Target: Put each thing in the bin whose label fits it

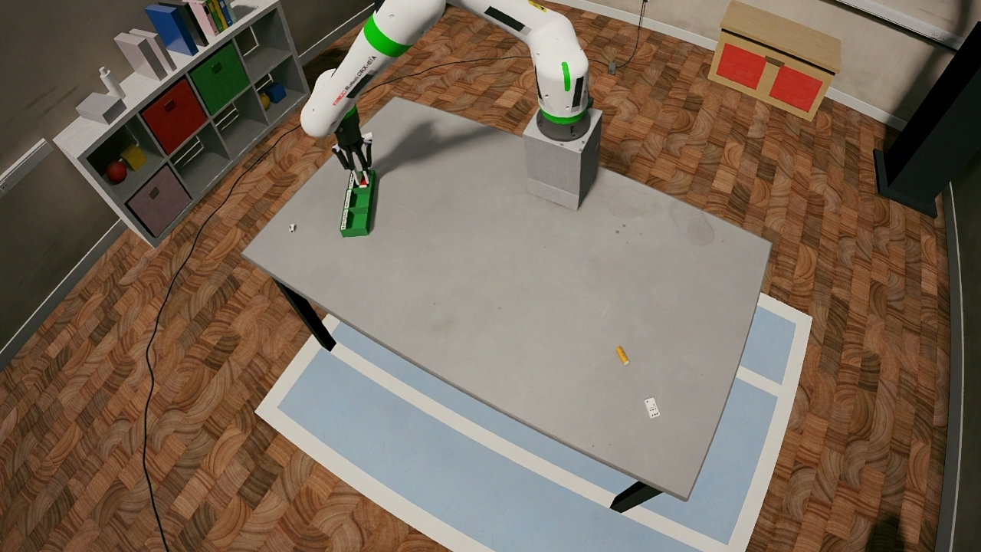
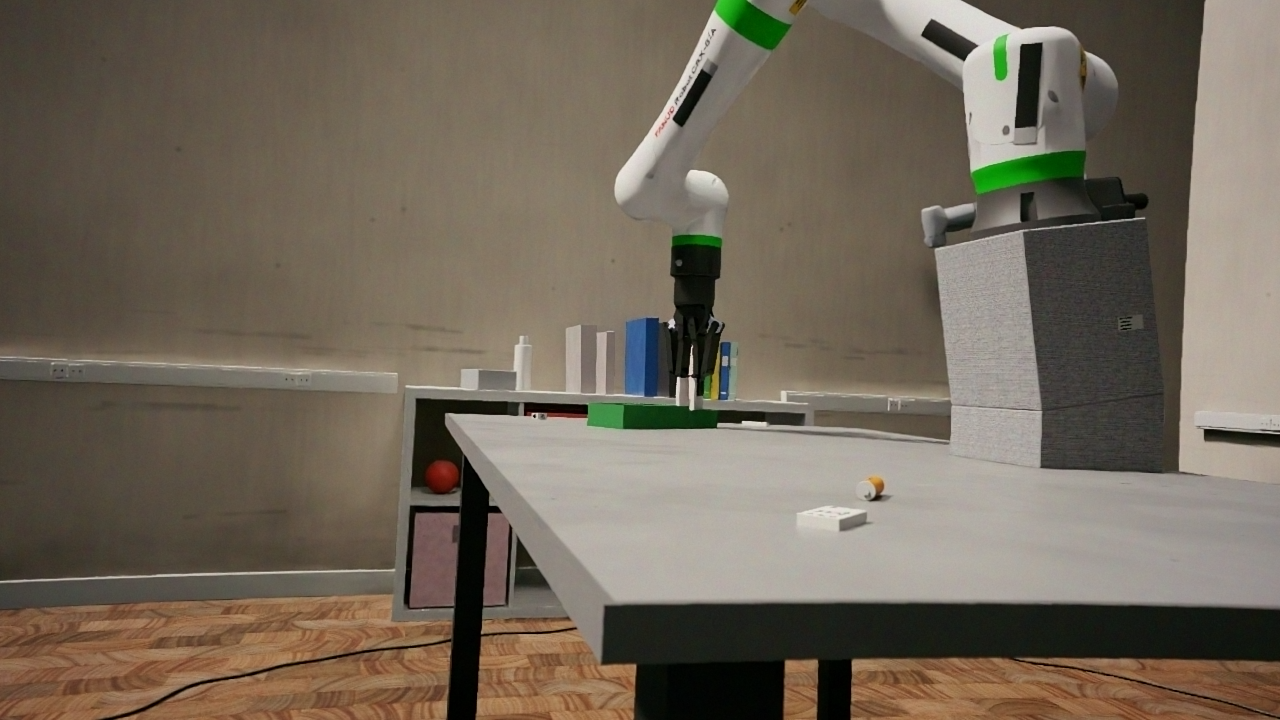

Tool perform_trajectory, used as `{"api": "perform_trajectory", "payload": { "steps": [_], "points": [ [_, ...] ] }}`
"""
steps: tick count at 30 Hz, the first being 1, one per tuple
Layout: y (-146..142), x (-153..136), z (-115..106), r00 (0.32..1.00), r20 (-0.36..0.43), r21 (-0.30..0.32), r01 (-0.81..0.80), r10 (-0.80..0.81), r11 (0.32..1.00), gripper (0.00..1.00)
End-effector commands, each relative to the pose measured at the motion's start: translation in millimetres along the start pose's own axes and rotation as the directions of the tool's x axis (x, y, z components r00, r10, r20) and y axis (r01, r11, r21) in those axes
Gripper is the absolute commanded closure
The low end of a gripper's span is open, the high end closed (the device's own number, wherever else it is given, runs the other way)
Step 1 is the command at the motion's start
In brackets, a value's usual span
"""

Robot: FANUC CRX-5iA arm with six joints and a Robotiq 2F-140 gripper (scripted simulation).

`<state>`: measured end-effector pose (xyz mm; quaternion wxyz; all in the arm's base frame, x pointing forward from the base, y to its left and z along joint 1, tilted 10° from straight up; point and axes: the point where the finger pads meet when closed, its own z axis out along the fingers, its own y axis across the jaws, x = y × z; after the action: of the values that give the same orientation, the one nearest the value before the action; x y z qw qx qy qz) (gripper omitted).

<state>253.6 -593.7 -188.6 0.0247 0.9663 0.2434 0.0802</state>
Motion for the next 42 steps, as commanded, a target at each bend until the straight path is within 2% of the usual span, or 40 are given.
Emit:
{"api": "perform_trajectory", "payload": {
  "steps": [1, 15, 19, 24, 26, 30, 32, 42],
  "points": [
    [0, 0, -3, 1.0, 0.0, 0.0, 0.0, 0.0, 1.0, 0.74],
    [0, 0, -19, 1.0, 0.0, 0.0, 0.0, 0.0, 1.0, 0.74],
    [0, 0, -37, 1.0, 0.0, 0.0, 0.0, 0.0, 1.0, 0.74],
    [0, 0, -37, 1.0, 0.0, 0.0, 0.0, 0.0, 1.0, 0.74],
    [14, 9, -38, 0.997, 0.0, 0.0, 0.075, -0.075, 0.997, 0.74],
    [42, 28, -39, 0.997, 0.0, 0.0, 0.075, -0.075, 0.997, 0.74],
    [42, 28, -39, 0.997, 0.0, 0.0, 0.075, -0.075, 0.997, 0.74],
    [111, 74, -43, 0.997, 0.0, 0.0, 0.075, -0.075, 0.997, 0.74]
  ]
}}
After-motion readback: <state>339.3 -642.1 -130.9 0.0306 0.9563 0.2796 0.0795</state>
